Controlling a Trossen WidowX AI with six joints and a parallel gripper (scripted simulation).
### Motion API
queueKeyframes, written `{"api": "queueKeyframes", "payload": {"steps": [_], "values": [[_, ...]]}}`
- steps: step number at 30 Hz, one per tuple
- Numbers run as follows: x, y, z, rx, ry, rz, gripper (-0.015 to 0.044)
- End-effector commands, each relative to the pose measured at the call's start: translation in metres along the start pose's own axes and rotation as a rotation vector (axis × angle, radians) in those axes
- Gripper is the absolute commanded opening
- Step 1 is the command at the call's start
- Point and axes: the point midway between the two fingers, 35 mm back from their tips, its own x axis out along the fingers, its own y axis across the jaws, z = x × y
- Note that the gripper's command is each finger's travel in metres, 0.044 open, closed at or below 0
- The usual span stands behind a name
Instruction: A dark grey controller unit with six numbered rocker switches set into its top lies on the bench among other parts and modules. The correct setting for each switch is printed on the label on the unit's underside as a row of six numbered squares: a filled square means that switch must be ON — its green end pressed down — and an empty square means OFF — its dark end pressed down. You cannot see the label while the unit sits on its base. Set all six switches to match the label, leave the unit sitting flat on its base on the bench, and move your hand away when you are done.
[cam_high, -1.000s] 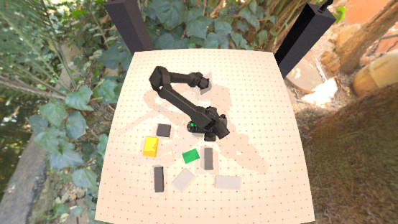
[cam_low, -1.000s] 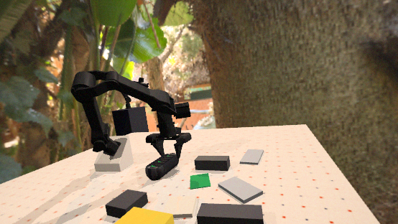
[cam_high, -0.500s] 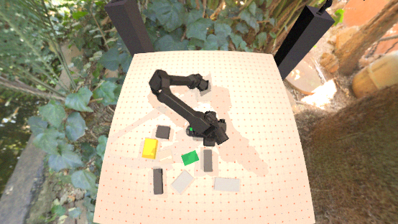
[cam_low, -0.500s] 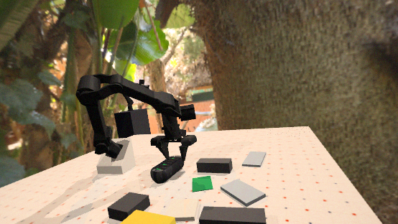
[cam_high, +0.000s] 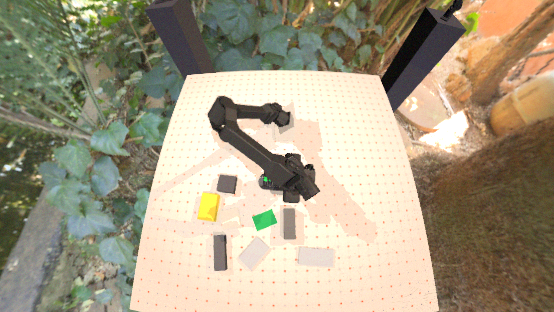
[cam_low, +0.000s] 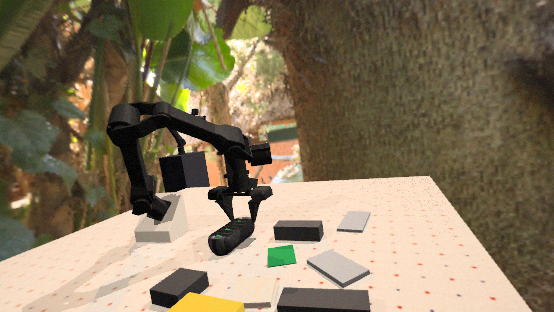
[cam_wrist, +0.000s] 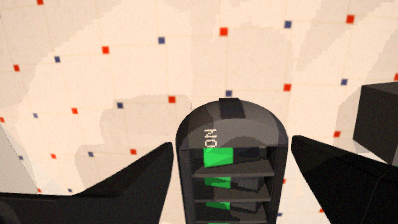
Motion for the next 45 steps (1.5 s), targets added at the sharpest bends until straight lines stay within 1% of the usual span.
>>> {"api": "queueKeyframes", "payload": {"steps": [1, 12, 15, 20, 29, 45], "values": [[-0.038, -0.002, 0.002, 0.009, -0.007, -0.020, 0.0440], [-0.041, -0.002, 0.002, 0.009, -0.007, -0.020, 0.0440], [-0.036, -0.013, -0.011, 0.009, -0.010, -0.021, 0.0361], [-0.019, -0.041, -0.056, 0.014, -0.004, -0.022, 0.0230], [-0.018, -0.042, -0.057, 0.014, -0.003, -0.022, 0.0000], [-0.018, -0.042, -0.056, 0.017, -0.006, -0.020, 0.0000]]}}
